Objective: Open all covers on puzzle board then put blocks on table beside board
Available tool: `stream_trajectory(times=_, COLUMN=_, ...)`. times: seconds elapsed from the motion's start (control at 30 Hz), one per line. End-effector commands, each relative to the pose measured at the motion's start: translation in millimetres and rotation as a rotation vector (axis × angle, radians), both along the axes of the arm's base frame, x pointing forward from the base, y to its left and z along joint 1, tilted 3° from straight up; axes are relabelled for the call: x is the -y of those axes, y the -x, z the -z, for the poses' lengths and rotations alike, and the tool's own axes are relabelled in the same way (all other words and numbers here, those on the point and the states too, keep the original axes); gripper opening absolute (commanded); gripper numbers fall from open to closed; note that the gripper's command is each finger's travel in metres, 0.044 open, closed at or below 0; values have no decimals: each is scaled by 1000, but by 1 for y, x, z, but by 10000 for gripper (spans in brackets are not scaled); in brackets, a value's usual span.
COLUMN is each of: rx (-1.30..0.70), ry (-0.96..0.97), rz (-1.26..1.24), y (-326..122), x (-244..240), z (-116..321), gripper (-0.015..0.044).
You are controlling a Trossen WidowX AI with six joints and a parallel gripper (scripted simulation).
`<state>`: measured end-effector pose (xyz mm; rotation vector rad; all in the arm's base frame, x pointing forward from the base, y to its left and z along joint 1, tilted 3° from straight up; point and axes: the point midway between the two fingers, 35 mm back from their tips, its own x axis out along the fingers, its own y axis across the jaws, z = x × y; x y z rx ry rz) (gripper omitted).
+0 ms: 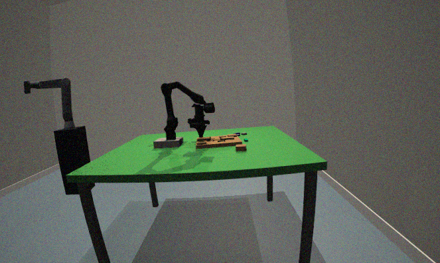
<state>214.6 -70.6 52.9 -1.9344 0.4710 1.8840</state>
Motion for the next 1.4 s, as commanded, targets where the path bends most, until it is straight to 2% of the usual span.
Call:
stream_trajectory(times=0.0, rx=7, ry=3, rz=-2, y=-1, x=1, z=-7, gripper=80)
stream_trajectory(times=0.7, rx=7, ry=4, rz=-2, y=0, x=1, z=-54, gripper=80)
stream_trajectory(times=1.37, rx=10, ry=1, rz=-2, y=-38, x=-46, z=-61, gripper=80)
